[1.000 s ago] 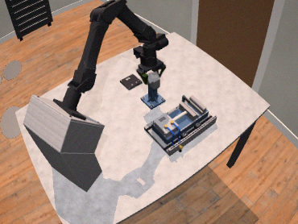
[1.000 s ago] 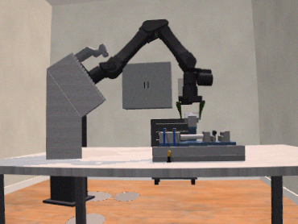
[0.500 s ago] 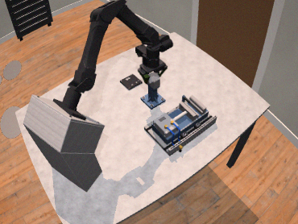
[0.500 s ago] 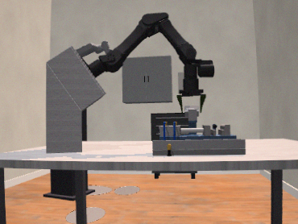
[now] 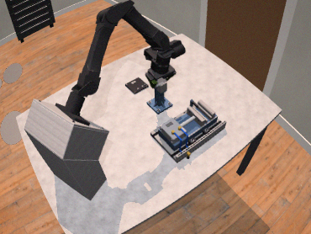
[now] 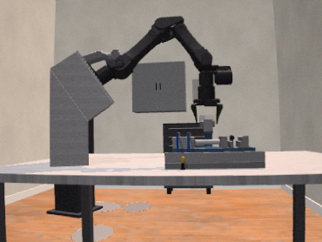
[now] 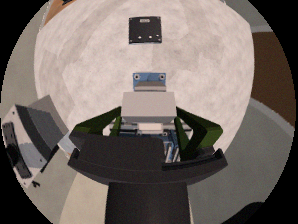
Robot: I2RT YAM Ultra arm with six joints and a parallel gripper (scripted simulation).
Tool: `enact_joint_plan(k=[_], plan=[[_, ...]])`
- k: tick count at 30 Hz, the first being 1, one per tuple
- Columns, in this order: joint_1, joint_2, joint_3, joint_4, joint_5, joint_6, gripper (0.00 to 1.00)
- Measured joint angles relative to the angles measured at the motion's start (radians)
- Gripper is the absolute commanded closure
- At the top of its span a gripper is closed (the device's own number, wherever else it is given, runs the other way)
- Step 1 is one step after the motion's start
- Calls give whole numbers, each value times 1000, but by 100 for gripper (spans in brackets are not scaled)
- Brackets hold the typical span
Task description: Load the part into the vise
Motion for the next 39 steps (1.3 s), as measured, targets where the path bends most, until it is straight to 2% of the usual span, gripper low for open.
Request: enact_joint_plan(k=[23,39], plan=[[-95,87,0,24,-292,-80,19],[-132,154,16,25,-451,-133,19]])
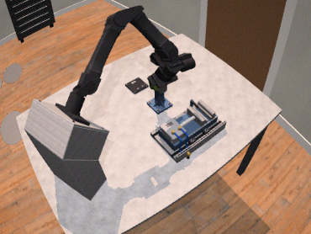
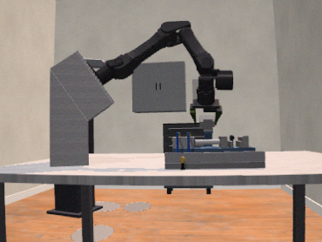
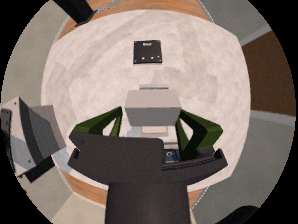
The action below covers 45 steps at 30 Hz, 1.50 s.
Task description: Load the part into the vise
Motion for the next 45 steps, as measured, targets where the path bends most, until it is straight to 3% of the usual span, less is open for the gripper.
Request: enact_joint_plan(k=[19,45], plan=[[-24,70,33,-18,-140,-66,19],[-35,121,72,-78,-234,-147,19]])
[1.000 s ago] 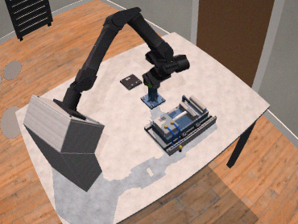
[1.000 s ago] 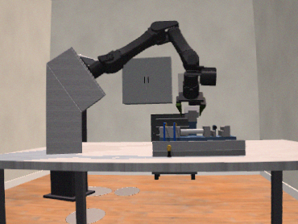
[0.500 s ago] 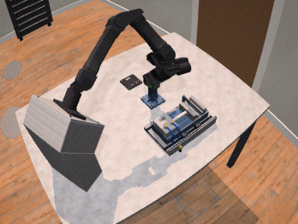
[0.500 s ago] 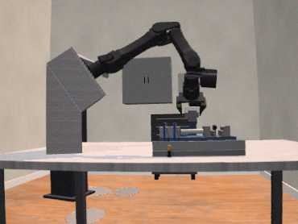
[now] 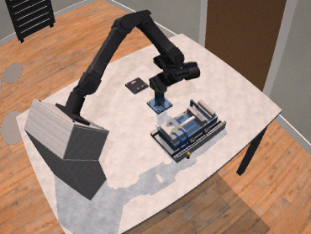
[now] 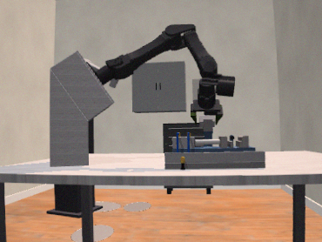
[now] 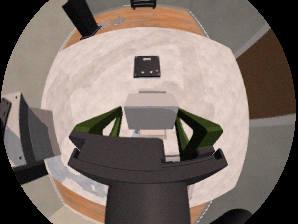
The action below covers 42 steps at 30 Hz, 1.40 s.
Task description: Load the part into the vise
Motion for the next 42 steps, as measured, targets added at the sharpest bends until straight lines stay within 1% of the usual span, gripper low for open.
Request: enact_joint_plan(k=[14,42], plan=[[-2,6,7,-21,-17,-23,19],[-2,6,7,-27,-20,-29,19]])
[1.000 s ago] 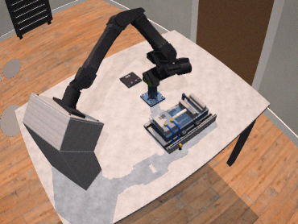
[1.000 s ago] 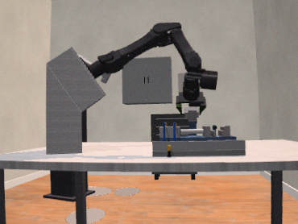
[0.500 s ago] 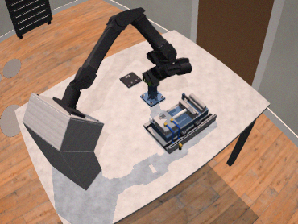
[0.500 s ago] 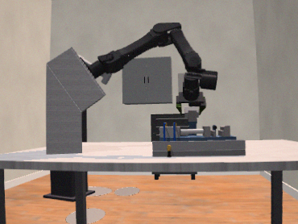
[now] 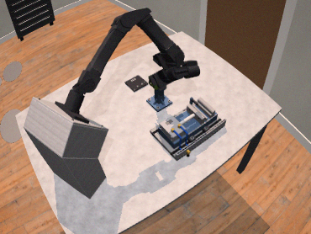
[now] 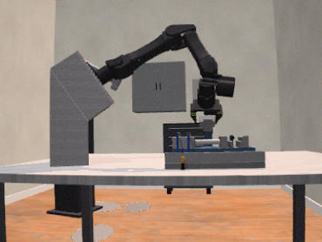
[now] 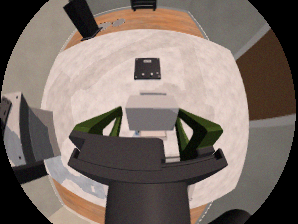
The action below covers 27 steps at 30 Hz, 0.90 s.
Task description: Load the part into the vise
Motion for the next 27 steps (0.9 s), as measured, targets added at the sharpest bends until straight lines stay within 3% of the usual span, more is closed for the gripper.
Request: enact_joint_plan(k=[14,15,27], plan=[[0,0,0,0,0,0,19],[0,0,0,0,0,0,100],[-1,3,5,-5,-3,-4,100]])
